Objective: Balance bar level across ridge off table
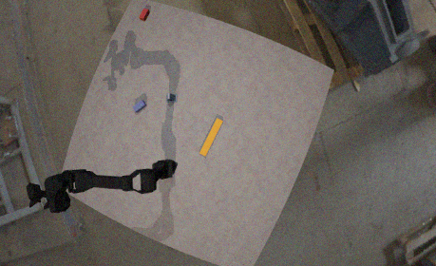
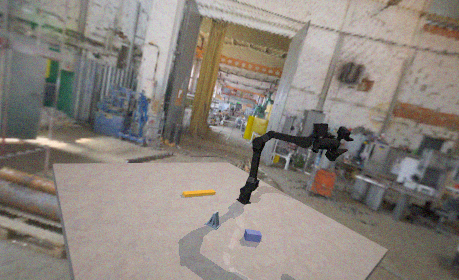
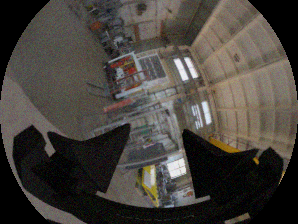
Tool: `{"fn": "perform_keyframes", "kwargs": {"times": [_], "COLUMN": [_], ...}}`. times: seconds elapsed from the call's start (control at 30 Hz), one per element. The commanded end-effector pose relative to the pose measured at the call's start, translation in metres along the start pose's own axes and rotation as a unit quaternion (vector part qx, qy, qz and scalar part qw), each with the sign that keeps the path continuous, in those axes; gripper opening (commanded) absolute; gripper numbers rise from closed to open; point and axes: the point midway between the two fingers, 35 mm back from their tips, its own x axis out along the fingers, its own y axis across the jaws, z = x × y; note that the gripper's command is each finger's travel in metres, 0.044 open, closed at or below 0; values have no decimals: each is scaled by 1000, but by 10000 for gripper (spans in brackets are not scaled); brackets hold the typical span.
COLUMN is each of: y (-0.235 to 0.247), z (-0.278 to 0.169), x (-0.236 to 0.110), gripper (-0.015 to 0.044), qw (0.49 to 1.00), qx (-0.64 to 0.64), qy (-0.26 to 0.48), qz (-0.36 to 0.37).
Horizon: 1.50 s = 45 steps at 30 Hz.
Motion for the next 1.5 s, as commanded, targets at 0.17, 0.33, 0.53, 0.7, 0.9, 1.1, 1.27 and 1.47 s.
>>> {"fn": "perform_keyframes", "kwargs": {"times": [0.17,0.33,0.53,0.7,0.9,1.1,1.27,1.47], "y": [-2,-5,-9,-11,-14,-16,-17,-17], "z": [-57,-87,-121,-148,-176,-200,-217,-234], "x": [-29,-51,-79,-106,-140,-177,-210,-252], "gripper": [315,315,315,315,315,315,315,315], "qw": [995,988,976,962,942,919,897,866], "qx": [33,56,83,105,130,154,168,188], "qy": [90,142,202,252,307,358,401,452], "qz": [-1,-8,-19,-30,-45,-63,-81,-102]}}
